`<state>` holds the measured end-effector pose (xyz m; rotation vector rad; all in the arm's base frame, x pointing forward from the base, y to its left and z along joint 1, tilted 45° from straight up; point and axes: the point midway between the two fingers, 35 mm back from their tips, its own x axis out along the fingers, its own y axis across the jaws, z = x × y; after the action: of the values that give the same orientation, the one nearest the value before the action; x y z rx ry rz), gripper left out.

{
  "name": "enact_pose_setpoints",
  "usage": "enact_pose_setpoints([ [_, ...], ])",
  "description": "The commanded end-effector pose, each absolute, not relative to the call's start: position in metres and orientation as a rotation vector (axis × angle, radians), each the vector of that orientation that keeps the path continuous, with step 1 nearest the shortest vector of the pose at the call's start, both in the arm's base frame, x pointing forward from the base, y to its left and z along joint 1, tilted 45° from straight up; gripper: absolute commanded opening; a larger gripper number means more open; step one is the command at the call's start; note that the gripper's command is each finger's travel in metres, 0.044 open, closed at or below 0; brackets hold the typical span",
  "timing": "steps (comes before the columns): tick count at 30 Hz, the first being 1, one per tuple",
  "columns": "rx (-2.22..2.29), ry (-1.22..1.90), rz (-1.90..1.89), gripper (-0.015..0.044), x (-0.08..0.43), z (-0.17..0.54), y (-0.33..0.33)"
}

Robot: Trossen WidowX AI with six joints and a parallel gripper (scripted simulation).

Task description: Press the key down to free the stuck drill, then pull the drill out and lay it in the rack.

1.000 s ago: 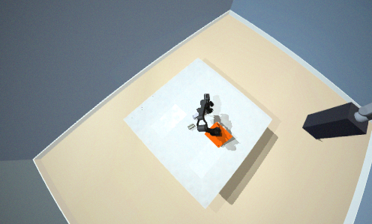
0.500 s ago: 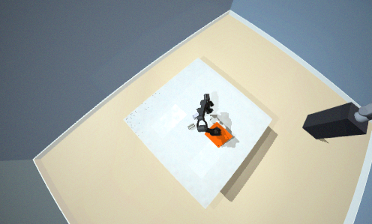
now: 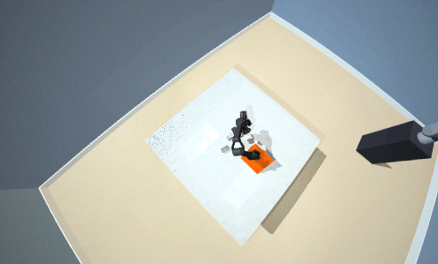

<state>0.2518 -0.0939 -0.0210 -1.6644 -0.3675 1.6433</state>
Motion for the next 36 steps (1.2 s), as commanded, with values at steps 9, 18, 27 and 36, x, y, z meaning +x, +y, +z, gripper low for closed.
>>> enact_pose_setpoints([
  [9,-1.604,-0.4,1.682,0.0,0.245,-0.035,-0.071],
  [18,-1.604,-0.401,1.682,0.0,0.245,-0.037,-0.068],
  [27,-1.606,-0.397,1.683,0.0131,0.248,-0.022,-0.088],
  [36,-1.627,-0.399,1.67,0.0368,0.248,0.01,-0.124],
])
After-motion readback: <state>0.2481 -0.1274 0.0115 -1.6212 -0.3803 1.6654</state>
